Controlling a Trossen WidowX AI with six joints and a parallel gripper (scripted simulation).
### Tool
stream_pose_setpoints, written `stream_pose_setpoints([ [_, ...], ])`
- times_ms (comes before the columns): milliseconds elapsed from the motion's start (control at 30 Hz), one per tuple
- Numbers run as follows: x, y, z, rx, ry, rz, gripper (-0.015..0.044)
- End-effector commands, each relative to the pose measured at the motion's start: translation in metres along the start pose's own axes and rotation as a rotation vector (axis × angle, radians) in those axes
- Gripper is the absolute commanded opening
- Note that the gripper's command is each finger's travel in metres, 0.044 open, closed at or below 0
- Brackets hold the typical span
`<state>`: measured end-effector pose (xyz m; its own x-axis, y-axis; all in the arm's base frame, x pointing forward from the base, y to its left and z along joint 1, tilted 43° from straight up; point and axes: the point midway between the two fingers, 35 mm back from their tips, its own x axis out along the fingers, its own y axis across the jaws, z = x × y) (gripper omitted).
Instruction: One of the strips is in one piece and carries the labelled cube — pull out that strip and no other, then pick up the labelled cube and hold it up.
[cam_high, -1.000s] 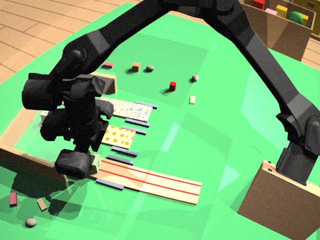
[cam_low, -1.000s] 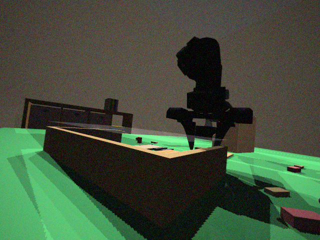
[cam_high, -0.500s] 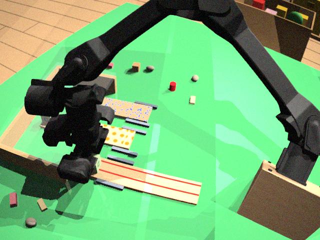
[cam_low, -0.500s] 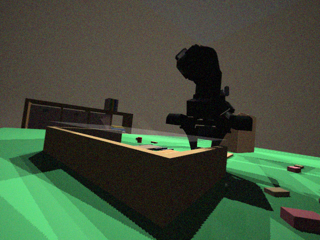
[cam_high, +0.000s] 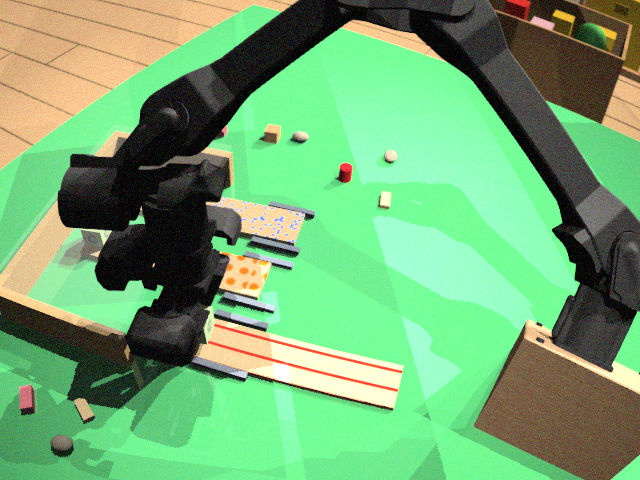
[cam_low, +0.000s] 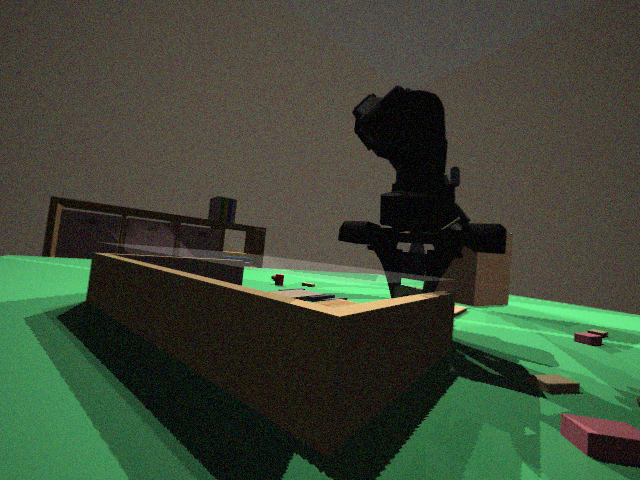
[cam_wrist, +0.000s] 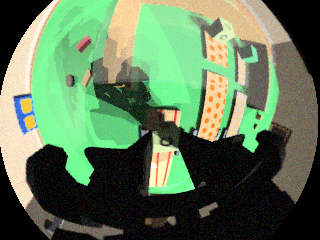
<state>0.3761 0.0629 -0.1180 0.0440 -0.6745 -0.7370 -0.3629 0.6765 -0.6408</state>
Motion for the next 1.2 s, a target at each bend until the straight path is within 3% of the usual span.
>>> stream_pose_setpoints([
  [0,-0.012,0.002,-0.011,0.0,-0.004,0.003,0.0],
  [333,-0.032,0.004,-0.045,-0.005,-0.002,0.001,0.0],
  [933,-0.033,0.007,-0.09,-0.007,0.0,0.001,0.0],
  [1167,-0.068,0.007,-0.09,-0.007,0.0,0.003,0.0],
])
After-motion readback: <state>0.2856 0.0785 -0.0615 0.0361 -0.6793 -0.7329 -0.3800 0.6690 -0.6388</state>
